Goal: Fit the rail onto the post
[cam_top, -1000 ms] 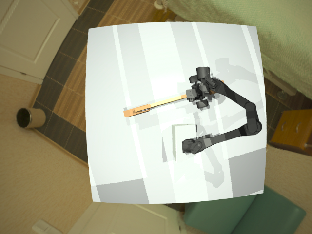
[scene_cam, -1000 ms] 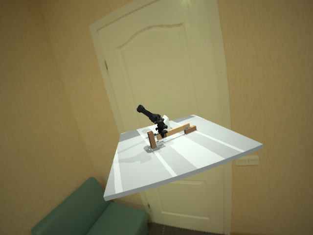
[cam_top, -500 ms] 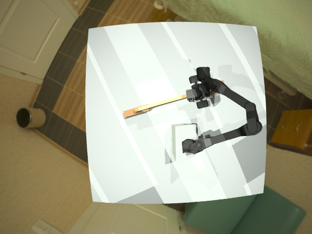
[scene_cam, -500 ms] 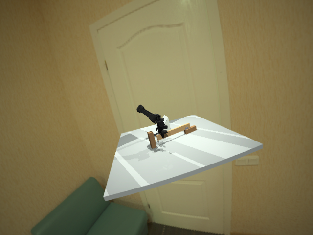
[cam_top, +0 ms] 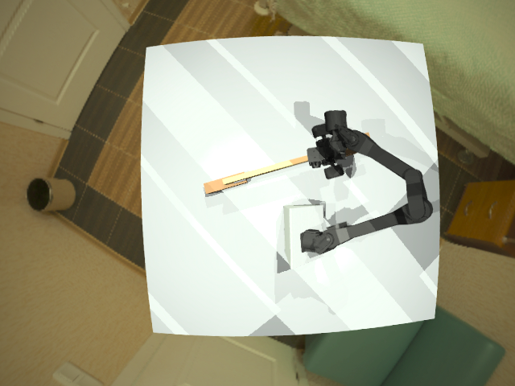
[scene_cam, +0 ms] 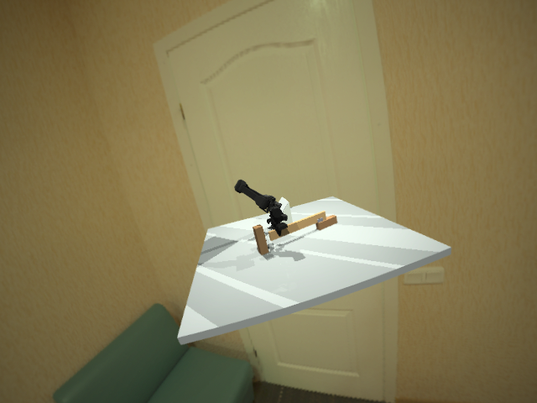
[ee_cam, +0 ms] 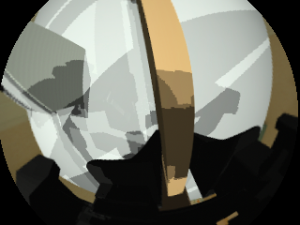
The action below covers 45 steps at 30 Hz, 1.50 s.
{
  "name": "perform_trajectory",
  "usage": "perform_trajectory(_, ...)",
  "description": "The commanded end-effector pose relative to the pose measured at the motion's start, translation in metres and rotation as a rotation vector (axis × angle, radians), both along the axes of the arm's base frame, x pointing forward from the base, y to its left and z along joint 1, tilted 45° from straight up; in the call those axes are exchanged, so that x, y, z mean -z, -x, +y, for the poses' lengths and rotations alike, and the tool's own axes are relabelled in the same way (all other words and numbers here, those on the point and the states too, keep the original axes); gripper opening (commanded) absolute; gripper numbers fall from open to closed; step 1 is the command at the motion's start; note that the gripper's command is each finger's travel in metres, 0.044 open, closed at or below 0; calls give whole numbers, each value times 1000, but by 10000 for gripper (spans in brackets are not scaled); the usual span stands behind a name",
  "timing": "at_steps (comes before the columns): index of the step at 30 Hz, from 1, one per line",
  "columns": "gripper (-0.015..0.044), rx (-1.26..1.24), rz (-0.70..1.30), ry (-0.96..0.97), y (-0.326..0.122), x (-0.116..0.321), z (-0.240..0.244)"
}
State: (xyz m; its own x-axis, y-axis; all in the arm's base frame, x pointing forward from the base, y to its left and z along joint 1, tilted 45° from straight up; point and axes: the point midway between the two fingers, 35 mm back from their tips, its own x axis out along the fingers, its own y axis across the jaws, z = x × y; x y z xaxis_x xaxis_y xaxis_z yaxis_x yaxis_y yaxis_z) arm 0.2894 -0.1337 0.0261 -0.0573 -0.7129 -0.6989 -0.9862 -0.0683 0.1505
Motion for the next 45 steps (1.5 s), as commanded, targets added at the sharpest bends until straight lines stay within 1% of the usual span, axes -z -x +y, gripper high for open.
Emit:
perform_trajectory(1,0,-5,-2,-4,-1,-1,1)
perform_trajectory(45,0,-5,-3,-3,-3,-12,-7)
